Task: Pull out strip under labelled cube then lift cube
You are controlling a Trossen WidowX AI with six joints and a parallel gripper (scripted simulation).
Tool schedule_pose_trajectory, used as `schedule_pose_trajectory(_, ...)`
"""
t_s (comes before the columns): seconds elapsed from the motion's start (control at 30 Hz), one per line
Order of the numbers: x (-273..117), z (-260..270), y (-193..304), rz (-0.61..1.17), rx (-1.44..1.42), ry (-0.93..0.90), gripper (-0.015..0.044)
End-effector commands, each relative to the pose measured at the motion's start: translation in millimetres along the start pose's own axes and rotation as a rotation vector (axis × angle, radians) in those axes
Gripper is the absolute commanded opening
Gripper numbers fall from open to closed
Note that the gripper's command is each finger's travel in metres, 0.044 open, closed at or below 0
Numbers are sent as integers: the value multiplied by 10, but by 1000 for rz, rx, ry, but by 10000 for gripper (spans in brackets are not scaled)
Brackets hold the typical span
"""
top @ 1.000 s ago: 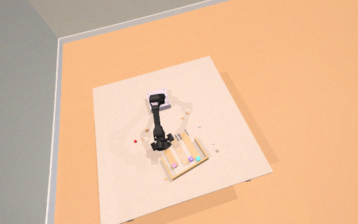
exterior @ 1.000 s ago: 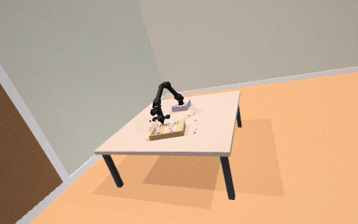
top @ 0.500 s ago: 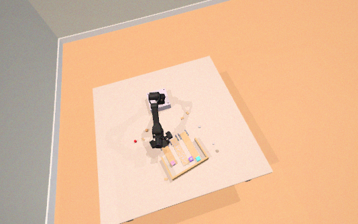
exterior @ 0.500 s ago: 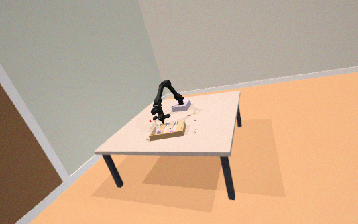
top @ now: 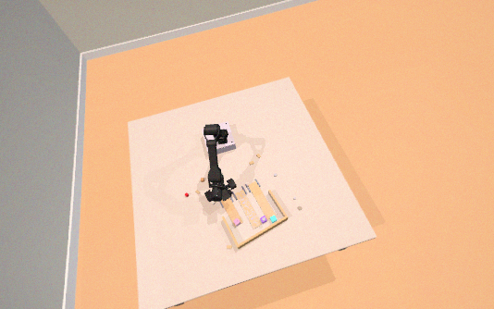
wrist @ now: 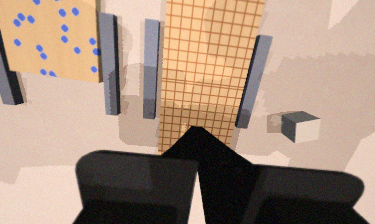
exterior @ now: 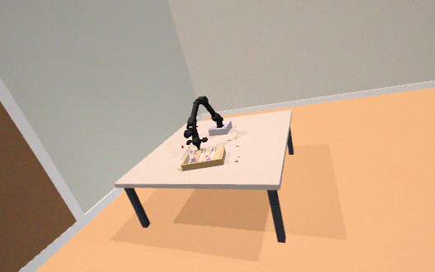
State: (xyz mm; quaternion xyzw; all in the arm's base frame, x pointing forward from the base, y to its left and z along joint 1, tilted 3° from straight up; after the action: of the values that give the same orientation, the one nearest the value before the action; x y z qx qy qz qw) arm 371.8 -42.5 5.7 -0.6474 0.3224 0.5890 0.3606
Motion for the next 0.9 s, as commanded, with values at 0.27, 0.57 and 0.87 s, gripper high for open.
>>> schedule_pose_trajectory(0.27,51,66,257,19,2,-15,0)
schedule_pose_trajectory(0.57,51,93,391,21,2,-15,0)
schedule_pose_trajectory(0.87,50,119,524,22,2,-16,0)
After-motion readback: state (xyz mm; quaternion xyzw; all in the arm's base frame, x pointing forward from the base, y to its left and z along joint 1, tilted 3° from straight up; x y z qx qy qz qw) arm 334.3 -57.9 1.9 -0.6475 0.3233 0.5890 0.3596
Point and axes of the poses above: the point midway between the two fingers, 35 mm back from their tips, its own x axis out along the fingers, its own z axis across the jaws, y = z × x, the point moved 1 cm from there along -x, back along the fingers, and after that the axes turned 11 degrees about -x, right-handed, at the moved point
